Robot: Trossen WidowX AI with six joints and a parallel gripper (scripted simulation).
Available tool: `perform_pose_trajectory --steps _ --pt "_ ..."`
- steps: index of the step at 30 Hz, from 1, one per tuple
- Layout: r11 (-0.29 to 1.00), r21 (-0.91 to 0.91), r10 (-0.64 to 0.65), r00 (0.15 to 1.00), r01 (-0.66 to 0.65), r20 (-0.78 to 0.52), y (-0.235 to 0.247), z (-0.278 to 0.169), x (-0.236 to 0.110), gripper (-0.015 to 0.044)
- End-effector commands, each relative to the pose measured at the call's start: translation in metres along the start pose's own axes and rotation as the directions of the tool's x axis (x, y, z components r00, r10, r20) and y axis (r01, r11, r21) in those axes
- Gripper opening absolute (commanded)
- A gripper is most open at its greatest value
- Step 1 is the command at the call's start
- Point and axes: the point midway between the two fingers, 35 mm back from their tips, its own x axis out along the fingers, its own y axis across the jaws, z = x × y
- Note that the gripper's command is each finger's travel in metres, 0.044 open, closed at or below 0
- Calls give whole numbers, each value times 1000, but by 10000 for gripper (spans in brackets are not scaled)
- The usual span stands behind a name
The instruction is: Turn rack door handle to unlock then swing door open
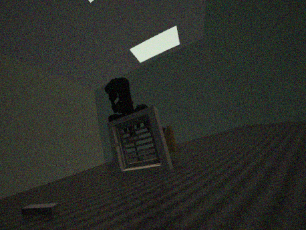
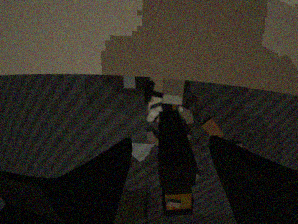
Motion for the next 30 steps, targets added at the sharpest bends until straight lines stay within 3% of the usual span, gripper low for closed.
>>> perform_pose_trajectory --steps 1,7,13,22,30 --pt "986 -168 -3 1000 4 1 0 1 0 285" --pt "893 -450 -3 1000 4 1 0 1 0 285" --pt "722 -691 -3 1000 3 1 0 1 0 285" --pt "353 -935 -4 1000 2 1 0 1 0 285" --pt "-27 -1000 -4 1000 1 1 0 1 0 285"
